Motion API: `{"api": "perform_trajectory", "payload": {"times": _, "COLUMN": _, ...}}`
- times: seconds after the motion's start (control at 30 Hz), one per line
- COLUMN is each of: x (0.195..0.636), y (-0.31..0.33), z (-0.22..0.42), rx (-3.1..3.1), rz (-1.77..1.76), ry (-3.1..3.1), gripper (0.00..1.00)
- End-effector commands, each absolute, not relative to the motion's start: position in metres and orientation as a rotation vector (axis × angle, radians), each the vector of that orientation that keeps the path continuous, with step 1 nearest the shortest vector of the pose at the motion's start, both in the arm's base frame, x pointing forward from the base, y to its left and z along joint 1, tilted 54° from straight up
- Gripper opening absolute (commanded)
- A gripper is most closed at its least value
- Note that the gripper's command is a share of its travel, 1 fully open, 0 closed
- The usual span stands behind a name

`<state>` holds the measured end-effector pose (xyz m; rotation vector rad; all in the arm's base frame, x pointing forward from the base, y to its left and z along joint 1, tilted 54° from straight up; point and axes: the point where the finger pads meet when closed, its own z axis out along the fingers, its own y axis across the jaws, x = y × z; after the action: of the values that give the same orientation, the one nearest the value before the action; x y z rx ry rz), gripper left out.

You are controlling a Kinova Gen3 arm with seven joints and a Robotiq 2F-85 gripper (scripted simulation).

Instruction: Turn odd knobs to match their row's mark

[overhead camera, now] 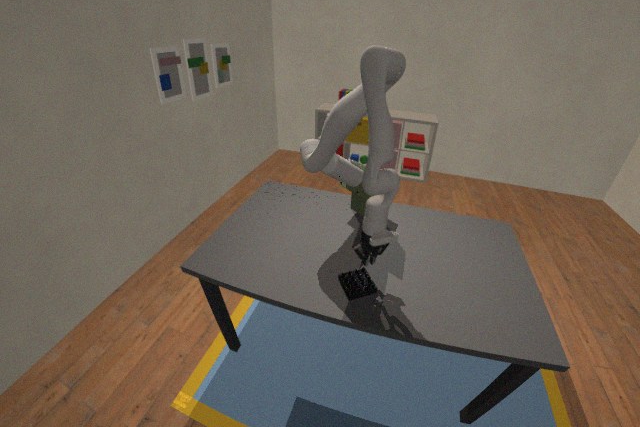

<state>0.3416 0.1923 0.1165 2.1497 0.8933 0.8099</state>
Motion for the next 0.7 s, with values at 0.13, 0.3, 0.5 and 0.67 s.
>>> {"api": "perform_trajectory", "payload": {"times": 0.13, "x": 0.3423, "y": 0.1923, "z": 0.1159, "rx": 2.15, "rz": 0.811, "ry": 0.894, "gripper": 0.19}}
{"api": "perform_trajectory", "payload": {"times": 0.3, "x": 0.3434, "y": 0.1919, "z": 0.115, "rx": 2.15, "rz": 0.811, "ry": 0.894, "gripper": 0.19}}
{"api": "perform_trajectory", "payload": {"times": 0.5, "x": 0.347, "y": 0.1903, "z": 0.1122, "rx": 2.15, "rz": 0.811, "ry": 0.894, "gripper": 0.19}}
{"api": "perform_trajectory", "payload": {"times": 0.67, "x": 0.3511, "y": 0.1884, "z": 0.1089, "rx": 2.15, "rz": 0.811, "ry": 0.894, "gripper": 0.19}}
